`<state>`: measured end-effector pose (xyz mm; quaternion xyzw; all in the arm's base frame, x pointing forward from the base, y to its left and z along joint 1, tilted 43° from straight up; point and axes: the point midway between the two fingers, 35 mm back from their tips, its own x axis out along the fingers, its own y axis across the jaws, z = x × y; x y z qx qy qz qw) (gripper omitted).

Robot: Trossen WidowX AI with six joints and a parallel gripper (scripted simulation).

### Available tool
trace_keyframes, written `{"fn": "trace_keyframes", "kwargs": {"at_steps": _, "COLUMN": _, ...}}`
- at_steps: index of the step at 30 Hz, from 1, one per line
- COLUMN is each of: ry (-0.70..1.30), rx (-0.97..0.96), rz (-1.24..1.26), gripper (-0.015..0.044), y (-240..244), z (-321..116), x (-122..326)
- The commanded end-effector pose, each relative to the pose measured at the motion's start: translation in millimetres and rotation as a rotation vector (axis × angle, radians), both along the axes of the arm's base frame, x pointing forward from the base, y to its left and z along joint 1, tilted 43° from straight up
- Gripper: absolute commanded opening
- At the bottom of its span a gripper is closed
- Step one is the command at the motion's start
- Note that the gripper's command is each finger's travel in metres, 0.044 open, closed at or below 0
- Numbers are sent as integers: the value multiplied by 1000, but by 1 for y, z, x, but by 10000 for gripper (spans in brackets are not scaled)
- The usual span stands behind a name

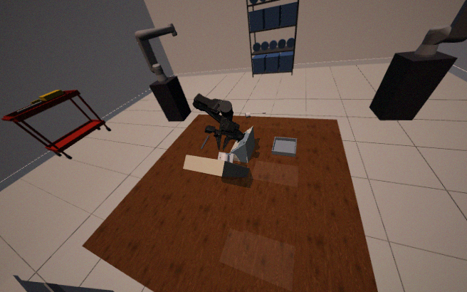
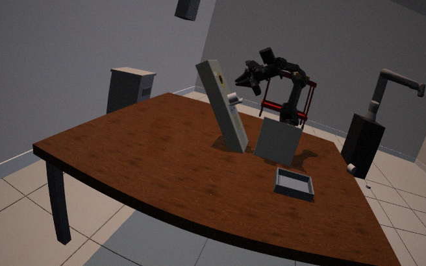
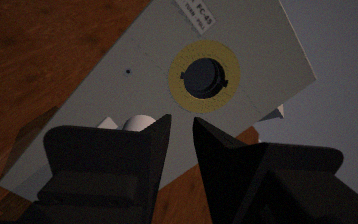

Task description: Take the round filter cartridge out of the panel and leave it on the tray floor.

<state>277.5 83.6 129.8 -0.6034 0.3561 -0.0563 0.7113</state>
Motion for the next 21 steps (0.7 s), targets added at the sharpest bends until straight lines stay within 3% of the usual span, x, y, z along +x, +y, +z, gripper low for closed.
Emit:
{"fn": "trace_keyframes", "kwargs": {"at_steps": 1, "ry": -6, "rx": -1, "rz": -1, "gripper": 91, "y": 16, "z": 23, "x": 19}}
{"fn": "trace_keyframes", "kwargs": {"at_steps": 4, "ry": -6, "rx": -1, "rz": -1, "gripper": 91, "y": 17, "z": 24, "x": 20}}
{"fn": "trace_keyframes", "kwargs": {"at_steps": 15, "ry": -16, "rx": 15, "rz": -1, "gripper": 380, "y": 67, "z": 79, "x": 25}}
{"fn": "trace_keyframes", "kwargs": {"at_steps": 18, "ry": -20, "rx": 98, "rz": -81, "gripper": 305, "y": 56, "z": 63, "x": 20}}
{"fn": "trace_keyframes", "kwargs": {"at_steps": 21, "ry": -37, "rx": 248, "rz": -267, "gripper": 305, "y": 34, "z": 33, "x": 7}}
